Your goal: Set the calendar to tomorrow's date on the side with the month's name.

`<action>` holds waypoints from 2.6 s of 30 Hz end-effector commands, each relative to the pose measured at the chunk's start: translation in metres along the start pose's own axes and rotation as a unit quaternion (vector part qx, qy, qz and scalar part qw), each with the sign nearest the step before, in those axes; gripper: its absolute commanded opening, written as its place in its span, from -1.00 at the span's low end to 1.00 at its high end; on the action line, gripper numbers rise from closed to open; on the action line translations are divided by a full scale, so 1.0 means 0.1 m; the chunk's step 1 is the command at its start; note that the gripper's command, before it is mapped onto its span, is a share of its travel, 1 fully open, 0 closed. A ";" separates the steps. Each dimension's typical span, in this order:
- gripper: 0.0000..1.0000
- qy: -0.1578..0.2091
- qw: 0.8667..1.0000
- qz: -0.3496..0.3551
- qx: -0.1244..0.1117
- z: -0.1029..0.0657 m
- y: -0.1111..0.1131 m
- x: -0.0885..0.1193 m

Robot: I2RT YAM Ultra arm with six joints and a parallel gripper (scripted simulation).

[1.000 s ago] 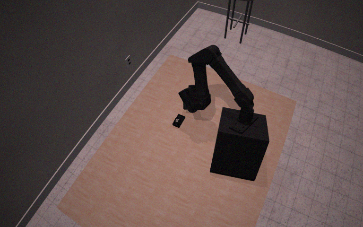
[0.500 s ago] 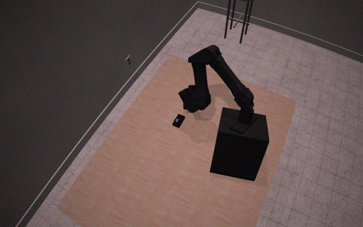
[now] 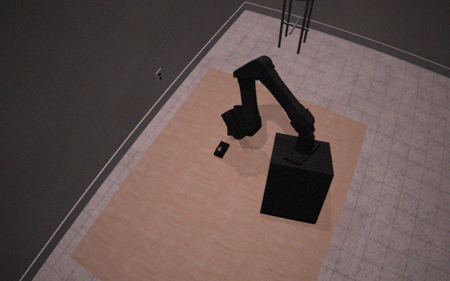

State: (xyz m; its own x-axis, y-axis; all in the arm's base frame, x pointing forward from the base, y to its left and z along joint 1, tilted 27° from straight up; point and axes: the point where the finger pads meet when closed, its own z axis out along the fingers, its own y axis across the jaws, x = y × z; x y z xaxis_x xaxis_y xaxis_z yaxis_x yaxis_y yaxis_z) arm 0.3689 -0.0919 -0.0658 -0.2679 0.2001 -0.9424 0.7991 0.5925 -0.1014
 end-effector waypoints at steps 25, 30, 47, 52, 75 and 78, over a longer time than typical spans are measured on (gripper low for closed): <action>-0.49 -0.003 1.000 0.004 -0.002 -0.20 0.02 -0.21; -0.49 -0.003 1.000 0.004 -0.002 -0.35 0.02 -0.36; -0.49 -0.002 1.000 0.004 -0.002 -0.50 0.02 -0.52; -0.49 -0.002 1.000 0.004 -0.002 -0.50 0.02 -0.52; -0.49 0.123 0.992 0.003 -0.003 -0.49 0.03 -0.54; -0.49 0.128 0.992 0.004 -0.003 -0.50 0.02 -0.54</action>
State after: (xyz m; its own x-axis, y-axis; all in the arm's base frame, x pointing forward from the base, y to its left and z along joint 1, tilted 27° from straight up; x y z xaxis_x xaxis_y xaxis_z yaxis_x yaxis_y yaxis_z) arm 0.3618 -0.0638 0.0005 -0.3770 0.3878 -0.8411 0.7992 0.5952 -0.0838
